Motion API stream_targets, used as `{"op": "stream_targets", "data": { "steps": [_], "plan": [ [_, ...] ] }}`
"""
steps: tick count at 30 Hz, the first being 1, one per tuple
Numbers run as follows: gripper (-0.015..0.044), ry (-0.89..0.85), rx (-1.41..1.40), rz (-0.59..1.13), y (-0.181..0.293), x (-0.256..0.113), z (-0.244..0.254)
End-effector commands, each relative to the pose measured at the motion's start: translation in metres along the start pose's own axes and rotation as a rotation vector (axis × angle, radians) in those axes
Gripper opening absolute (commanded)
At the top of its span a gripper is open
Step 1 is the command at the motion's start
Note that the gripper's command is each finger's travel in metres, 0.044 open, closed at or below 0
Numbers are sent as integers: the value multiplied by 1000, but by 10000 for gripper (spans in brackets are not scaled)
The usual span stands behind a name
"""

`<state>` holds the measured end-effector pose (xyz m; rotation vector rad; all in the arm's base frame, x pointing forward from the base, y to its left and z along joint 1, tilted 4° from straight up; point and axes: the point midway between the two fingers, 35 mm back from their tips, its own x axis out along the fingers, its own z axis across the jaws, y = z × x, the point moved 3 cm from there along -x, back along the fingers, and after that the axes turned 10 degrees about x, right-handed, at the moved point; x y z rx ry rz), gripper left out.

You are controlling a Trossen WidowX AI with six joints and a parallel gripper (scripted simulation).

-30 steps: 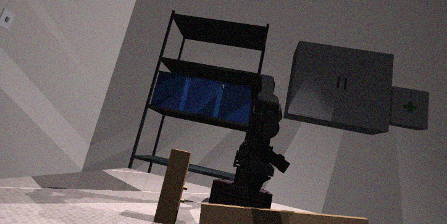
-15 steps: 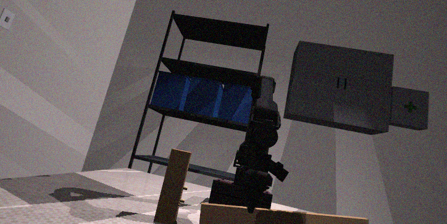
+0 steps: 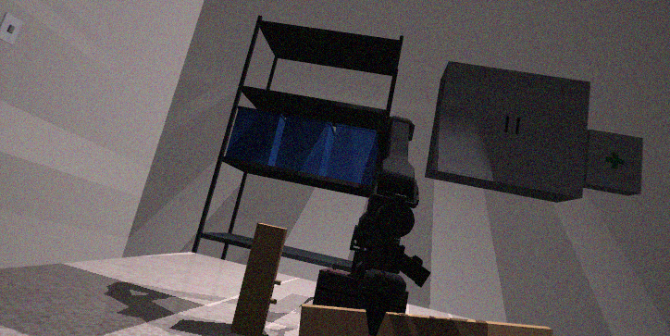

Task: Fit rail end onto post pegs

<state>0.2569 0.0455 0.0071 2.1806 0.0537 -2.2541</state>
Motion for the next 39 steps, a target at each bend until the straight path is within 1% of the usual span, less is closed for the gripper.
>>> {"op": "stream_targets", "data": {
  "steps": [1,13,27,35,36,39],
  "plan": [
    [440,-6,-1,7,1,8,3],
    [440,-7,-1,7,1,24,5],
    [73,-7,-1,7,1,24,5],
    [19,-7,-1,7,1,24,5],
    [0,-7,-1,7,1,24,5],
    [0,-7,-1,7,1,24,5]
  ]
}}
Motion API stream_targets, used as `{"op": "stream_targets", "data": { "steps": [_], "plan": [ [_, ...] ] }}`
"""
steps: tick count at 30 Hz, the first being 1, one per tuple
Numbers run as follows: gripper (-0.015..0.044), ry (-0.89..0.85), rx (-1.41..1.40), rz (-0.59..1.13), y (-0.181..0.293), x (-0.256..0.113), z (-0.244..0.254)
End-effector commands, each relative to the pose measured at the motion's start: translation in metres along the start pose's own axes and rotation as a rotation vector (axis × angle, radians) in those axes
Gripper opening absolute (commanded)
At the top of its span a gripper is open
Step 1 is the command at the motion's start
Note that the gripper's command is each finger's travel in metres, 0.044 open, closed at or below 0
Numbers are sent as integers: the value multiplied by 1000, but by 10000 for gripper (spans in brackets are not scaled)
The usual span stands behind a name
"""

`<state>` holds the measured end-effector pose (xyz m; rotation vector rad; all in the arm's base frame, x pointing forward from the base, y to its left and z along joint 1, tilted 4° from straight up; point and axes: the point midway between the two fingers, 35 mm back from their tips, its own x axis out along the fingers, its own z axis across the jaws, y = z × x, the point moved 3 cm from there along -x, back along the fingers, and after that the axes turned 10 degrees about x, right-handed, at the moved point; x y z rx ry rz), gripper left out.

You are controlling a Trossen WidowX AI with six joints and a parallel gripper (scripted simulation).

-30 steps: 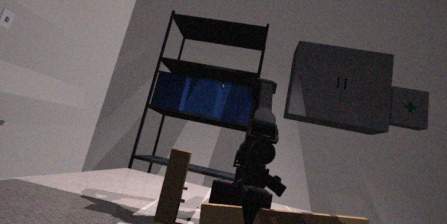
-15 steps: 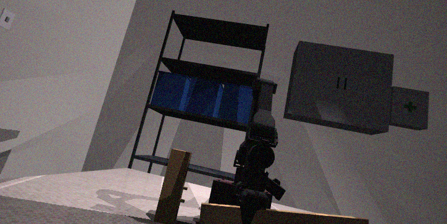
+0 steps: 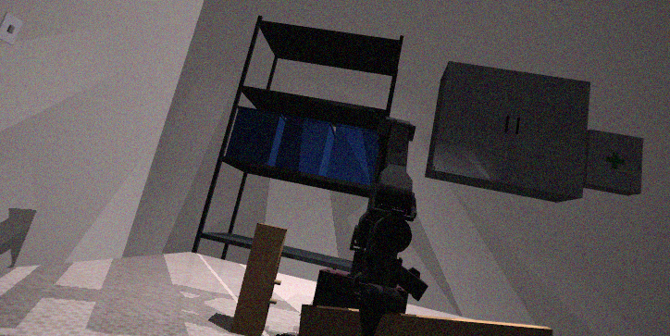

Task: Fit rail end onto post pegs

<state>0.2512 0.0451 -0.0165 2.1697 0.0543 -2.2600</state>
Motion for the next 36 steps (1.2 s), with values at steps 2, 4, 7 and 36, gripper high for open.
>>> {"op": "stream_targets", "data": {
  "steps": [2,4,7,36],
  "plan": [
    [0,1,1,5,1,0,0],
    [0,1,1,5,1,0,0],
    [0,1,1,5,1,0,0],
    [0,1,1,5,-1,-14,-3]
  ]
}}
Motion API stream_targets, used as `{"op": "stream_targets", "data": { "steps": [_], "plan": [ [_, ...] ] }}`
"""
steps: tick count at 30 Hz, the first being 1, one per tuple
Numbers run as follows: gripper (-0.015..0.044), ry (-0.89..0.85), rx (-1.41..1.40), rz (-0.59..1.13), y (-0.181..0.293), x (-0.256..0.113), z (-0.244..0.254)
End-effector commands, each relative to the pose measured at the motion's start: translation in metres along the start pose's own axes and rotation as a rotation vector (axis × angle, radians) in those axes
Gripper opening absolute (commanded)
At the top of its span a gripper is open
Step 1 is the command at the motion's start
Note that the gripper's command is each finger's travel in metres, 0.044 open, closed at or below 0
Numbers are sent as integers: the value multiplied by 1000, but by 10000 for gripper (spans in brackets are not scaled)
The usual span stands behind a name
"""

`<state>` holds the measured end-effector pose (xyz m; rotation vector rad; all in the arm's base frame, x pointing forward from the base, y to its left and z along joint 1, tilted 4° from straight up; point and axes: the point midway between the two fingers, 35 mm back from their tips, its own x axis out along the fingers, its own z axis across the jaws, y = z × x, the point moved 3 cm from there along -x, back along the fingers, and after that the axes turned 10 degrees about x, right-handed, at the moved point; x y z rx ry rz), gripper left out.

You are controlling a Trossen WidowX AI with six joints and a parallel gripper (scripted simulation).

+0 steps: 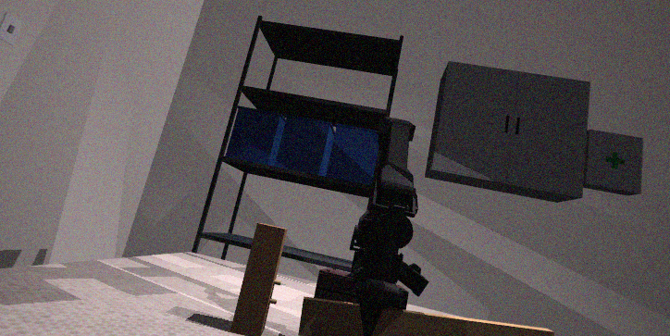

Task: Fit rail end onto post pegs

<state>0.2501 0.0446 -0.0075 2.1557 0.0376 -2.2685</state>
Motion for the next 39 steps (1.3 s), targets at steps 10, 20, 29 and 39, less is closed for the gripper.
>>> {"op": "stream_targets", "data": {
  "steps": [10,20,29,39],
  "plan": [
    [0,12,-4,-5,-1,-10,-6],
    [0,12,-4,-5,-2,-15,-7],
    [0,12,-4,-5,-2,-20,-7],
    [0,12,-4,-5,-2,-25,-7]
  ]
}}
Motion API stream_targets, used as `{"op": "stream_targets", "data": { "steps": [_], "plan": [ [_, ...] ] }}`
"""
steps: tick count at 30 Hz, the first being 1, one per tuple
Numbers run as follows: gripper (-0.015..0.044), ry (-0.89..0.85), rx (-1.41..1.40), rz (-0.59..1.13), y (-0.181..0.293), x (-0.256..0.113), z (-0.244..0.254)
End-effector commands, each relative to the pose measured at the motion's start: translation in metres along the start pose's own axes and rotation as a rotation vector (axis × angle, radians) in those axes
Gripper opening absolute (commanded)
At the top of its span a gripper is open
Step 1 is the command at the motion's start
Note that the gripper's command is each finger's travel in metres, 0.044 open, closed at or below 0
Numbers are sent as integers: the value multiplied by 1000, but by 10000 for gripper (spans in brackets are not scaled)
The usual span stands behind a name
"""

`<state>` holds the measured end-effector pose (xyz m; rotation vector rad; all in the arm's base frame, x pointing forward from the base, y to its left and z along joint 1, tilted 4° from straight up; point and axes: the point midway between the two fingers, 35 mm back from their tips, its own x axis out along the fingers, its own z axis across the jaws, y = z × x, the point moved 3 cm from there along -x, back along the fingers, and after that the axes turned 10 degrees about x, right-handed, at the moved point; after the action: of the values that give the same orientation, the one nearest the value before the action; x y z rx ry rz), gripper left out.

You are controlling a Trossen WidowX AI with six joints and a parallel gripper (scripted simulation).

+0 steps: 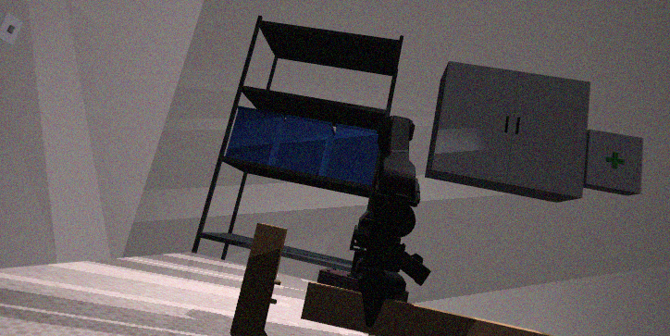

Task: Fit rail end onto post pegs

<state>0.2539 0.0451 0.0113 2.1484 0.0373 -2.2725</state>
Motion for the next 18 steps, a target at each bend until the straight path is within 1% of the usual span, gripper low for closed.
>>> {"op": "stream_targets", "data": {
  "steps": [1,18],
  "plan": [
    [0,17,-3,-7,-1,-6,-4],
    [0,17,-3,-7,-1,-1,-3]
  ]
}}
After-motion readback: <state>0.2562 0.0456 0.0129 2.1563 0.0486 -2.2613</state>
